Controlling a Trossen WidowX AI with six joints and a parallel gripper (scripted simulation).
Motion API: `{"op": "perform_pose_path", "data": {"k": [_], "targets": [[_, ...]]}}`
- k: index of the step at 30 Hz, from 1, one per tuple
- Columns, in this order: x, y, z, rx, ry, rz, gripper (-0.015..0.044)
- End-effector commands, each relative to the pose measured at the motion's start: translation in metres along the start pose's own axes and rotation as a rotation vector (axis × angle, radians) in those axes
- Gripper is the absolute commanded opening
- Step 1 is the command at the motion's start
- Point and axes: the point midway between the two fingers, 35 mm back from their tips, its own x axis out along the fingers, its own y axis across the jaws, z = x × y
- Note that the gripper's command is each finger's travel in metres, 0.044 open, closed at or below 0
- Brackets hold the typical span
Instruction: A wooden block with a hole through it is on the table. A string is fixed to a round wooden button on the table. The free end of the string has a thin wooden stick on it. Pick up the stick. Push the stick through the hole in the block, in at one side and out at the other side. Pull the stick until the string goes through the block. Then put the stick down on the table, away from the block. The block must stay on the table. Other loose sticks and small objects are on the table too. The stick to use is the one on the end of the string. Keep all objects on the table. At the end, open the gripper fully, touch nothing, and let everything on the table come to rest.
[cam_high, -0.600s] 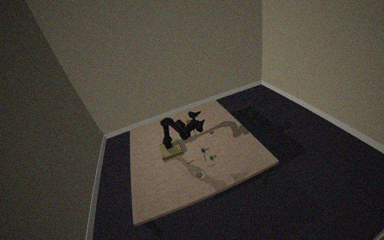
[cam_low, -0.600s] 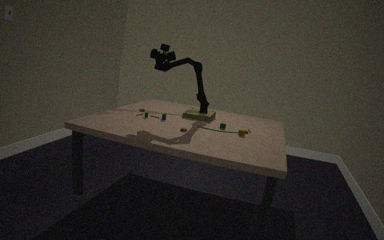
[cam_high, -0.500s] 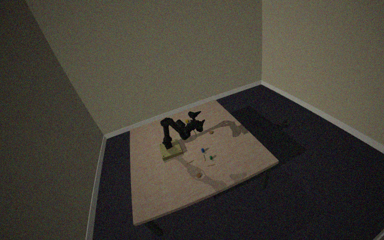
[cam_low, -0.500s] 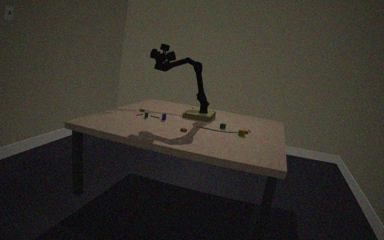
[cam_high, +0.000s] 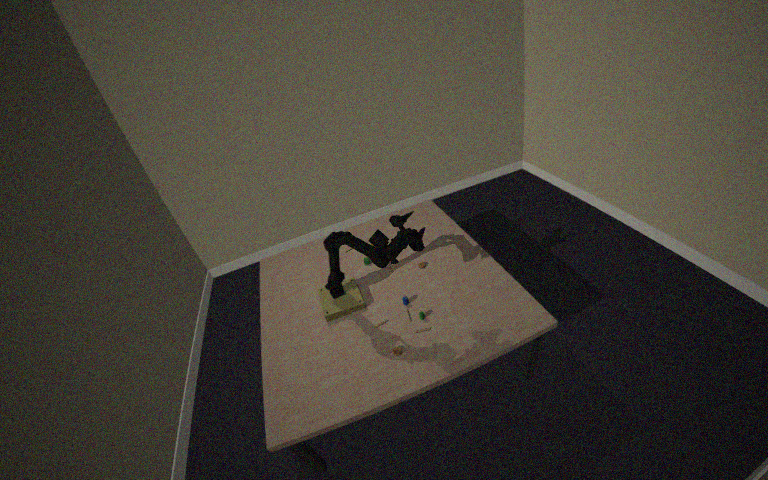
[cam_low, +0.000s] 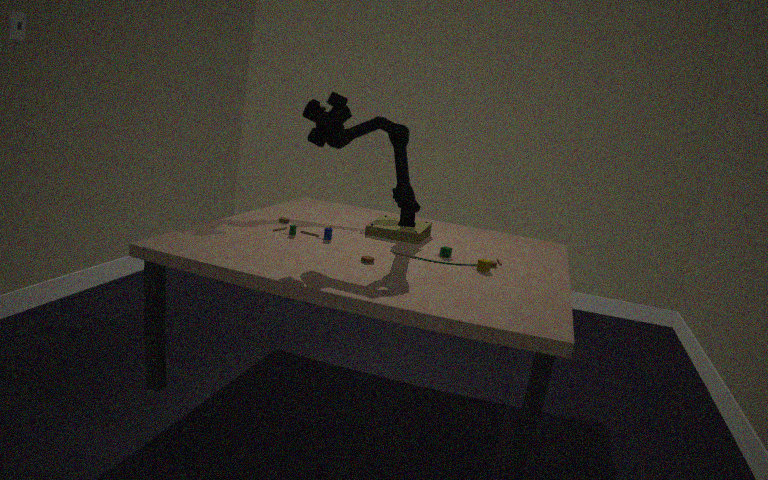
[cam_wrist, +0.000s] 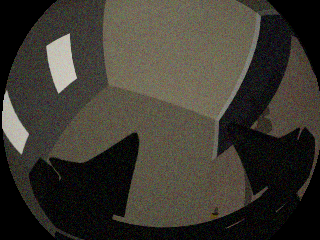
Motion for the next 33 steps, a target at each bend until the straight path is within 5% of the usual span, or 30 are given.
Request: {"op": "perform_pose_path", "data": {"k": [1, 18, 33], "targets": [[0.055, -0.03, -0.031, -0.096, -0.005, -0.019, 0.044], [0.142, -0.096, -0.153, -0.389, 0.166, -0.214, 0.044], [0.15, -0.138, -0.323, -0.816, 0.653, -0.322, 0.044]]}}
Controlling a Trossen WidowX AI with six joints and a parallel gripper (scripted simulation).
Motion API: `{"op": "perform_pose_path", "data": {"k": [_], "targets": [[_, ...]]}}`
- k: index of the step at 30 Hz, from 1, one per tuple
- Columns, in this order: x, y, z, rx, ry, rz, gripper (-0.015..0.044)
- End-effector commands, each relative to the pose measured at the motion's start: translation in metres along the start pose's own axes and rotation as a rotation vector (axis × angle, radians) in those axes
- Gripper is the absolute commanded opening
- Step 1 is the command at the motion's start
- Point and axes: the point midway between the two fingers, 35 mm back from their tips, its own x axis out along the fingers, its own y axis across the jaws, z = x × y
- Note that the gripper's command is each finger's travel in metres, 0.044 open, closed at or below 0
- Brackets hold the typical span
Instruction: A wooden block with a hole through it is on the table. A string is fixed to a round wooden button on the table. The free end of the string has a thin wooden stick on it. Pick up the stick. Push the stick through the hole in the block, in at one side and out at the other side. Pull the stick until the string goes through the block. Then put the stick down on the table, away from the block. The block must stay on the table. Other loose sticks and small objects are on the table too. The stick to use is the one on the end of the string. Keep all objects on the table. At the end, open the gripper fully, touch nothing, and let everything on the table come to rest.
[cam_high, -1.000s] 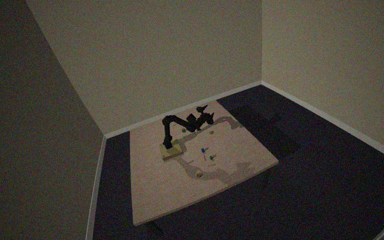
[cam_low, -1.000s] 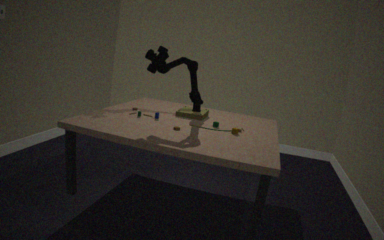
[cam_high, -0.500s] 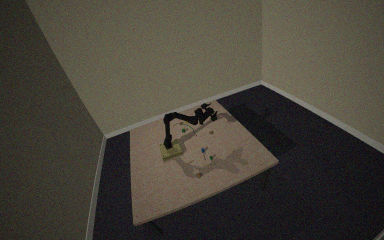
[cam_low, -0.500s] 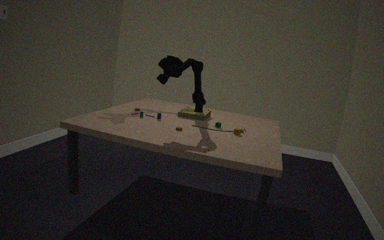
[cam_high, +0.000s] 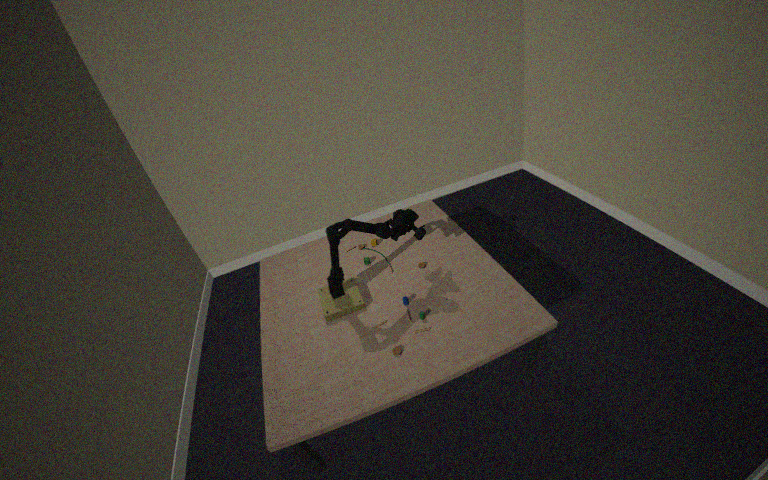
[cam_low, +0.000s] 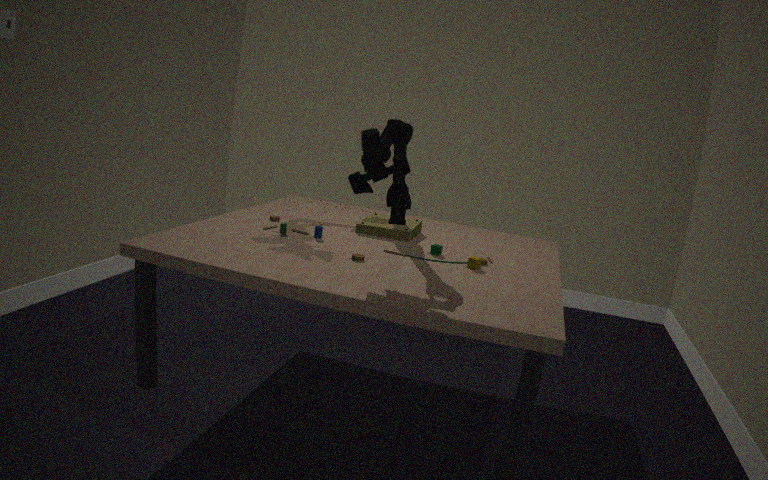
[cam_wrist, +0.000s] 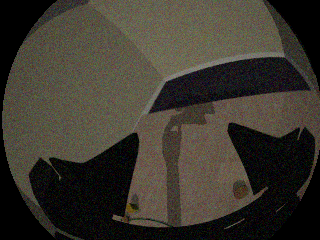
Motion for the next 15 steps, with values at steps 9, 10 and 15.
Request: {"op": "perform_pose_path", "data": {"k": [9, 10, 15], "targets": [[0.02, 0.079, -0.151, -0.612, 0.509, 0.08, 0.044], [0.018, 0.085, -0.161, -0.665, 0.547, 0.098, 0.044], [0.0, 0.11, -0.212, -0.943, 0.741, 0.217, 0.044]]}}
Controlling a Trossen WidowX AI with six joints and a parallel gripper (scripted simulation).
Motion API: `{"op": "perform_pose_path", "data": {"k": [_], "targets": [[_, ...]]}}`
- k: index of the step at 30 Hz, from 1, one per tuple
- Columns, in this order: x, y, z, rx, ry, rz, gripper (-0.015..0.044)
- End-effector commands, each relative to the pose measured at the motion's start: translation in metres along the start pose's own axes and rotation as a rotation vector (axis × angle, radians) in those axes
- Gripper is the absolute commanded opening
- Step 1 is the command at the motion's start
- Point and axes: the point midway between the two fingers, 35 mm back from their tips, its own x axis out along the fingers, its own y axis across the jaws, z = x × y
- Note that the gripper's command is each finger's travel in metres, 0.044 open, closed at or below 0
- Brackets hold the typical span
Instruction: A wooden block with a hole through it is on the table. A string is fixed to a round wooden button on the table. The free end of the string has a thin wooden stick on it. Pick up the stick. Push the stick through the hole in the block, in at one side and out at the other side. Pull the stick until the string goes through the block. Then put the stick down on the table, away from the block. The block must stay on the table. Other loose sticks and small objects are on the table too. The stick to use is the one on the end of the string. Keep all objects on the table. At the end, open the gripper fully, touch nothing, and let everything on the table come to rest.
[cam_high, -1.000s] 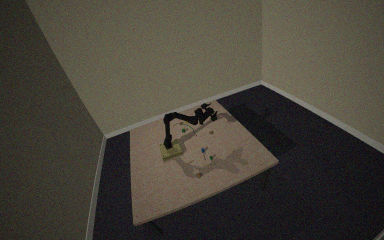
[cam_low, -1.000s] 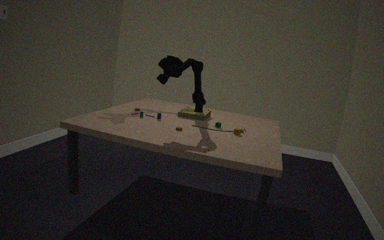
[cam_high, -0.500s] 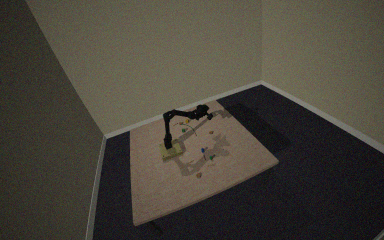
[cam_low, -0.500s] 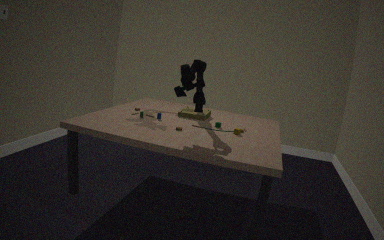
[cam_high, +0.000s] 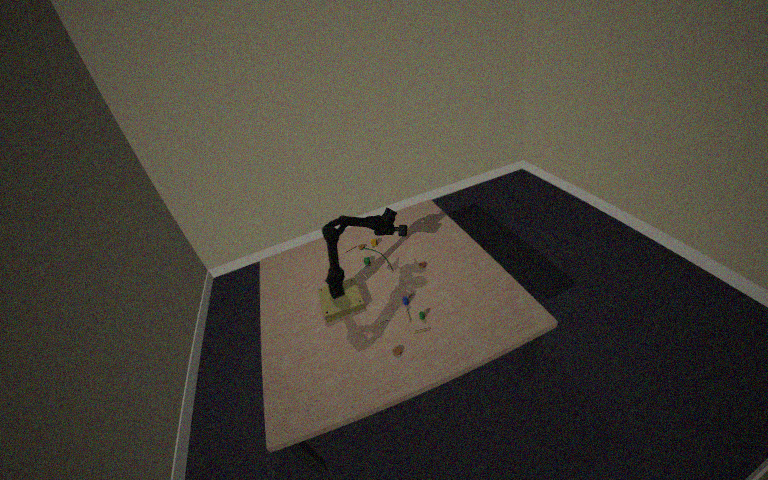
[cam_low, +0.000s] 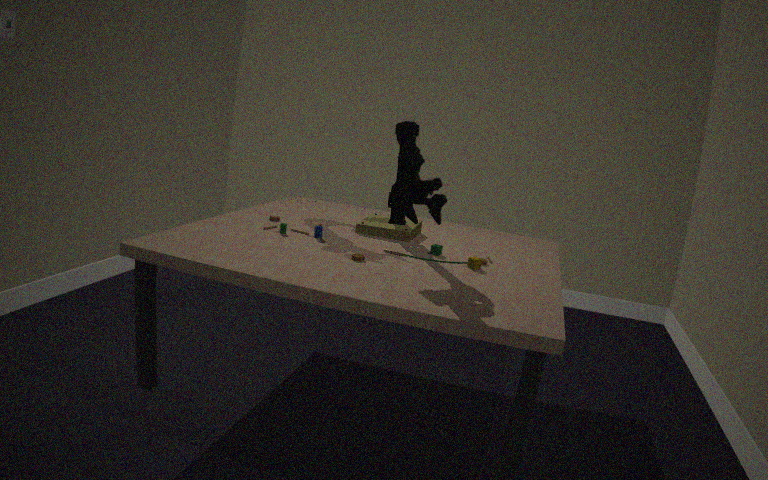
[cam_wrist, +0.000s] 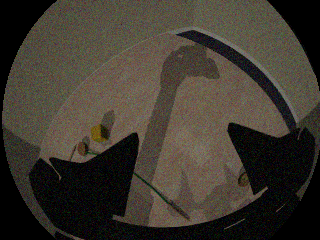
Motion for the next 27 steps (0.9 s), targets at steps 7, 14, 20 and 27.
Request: {"op": "perform_pose_path", "data": {"k": [7, 14, 20, 27], "targets": [[0.0, 0.122, -0.075, -0.78, 0.411, 0.302, 0.044], [-0.03, 0.172, -0.12, -1.312, 0.598, 0.583, 0.044], [-0.035, 0.176, -0.125, -1.371, 0.616, 0.619, 0.044], [-0.035, 0.176, -0.125, -1.371, 0.616, 0.619, 0.044]]}}
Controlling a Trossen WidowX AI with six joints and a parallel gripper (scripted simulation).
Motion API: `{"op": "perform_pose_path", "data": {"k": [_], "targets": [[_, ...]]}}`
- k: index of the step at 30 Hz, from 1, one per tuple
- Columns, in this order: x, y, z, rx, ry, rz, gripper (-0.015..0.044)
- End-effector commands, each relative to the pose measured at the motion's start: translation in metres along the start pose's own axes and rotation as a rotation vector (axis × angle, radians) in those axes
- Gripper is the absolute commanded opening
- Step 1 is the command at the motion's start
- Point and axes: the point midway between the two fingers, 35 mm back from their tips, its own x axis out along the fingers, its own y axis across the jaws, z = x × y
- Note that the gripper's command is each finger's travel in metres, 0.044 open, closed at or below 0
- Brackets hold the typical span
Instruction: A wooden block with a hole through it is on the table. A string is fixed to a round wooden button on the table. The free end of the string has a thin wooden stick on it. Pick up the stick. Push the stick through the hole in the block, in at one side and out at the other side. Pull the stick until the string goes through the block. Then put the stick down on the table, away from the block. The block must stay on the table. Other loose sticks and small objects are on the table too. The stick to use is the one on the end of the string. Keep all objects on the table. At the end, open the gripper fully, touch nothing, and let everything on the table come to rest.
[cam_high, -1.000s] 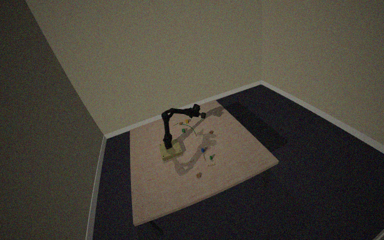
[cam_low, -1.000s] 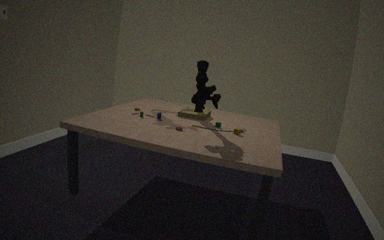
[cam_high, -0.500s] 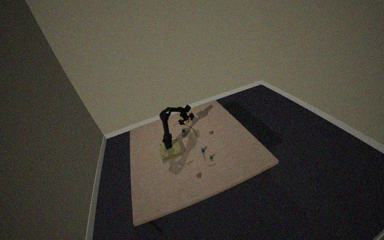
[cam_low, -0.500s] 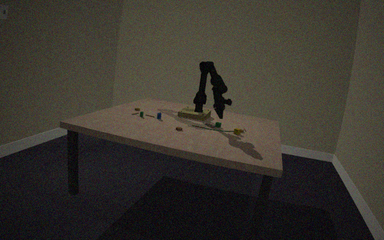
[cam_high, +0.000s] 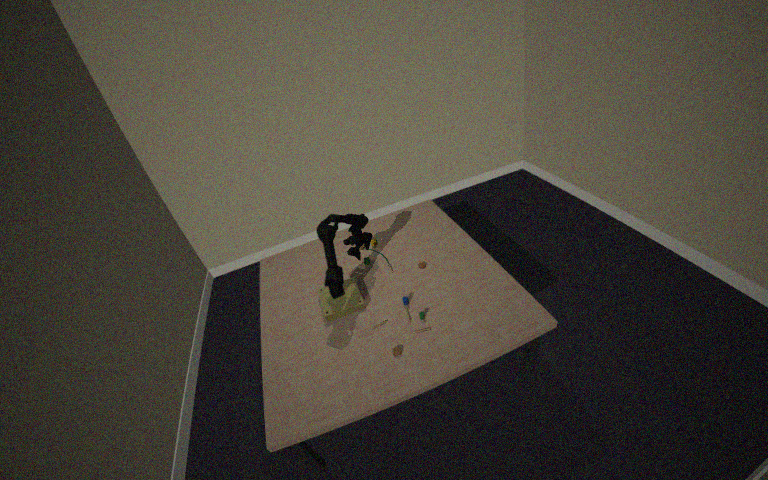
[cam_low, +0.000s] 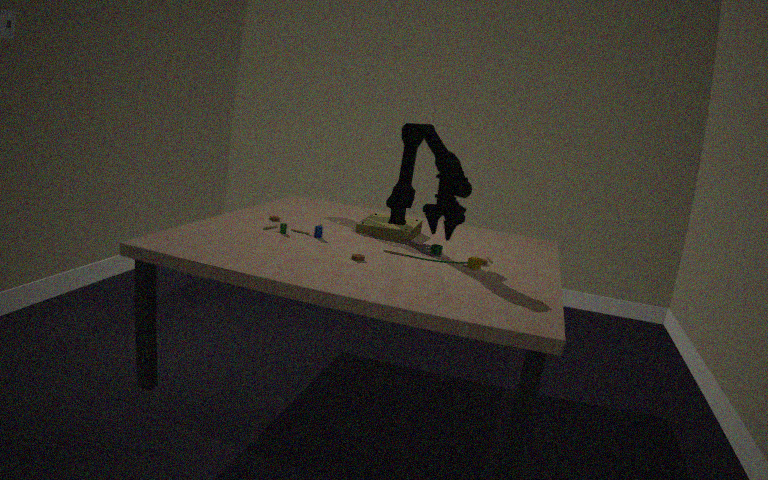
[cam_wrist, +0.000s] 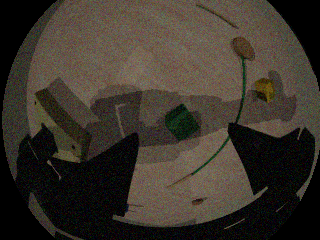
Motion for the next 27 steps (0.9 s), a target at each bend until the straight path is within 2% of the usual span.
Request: {"op": "perform_pose_path", "data": {"k": [1, 10, 18, 27], "targets": [[0.0004, 0.0037, 0.0004, -0.03, 0.011, 0.014, 0.044], [0.0003, 0.0025, 0.0011, -0.03, 0.011, 0.014, 0.044], [0.0003, 0.0027, 0.0012, -0.03, 0.011, 0.014, 0.0243], [0.0001, 0.0025, 0.0018, -0.026, 0.007, 0.012, 0.0243]]}}
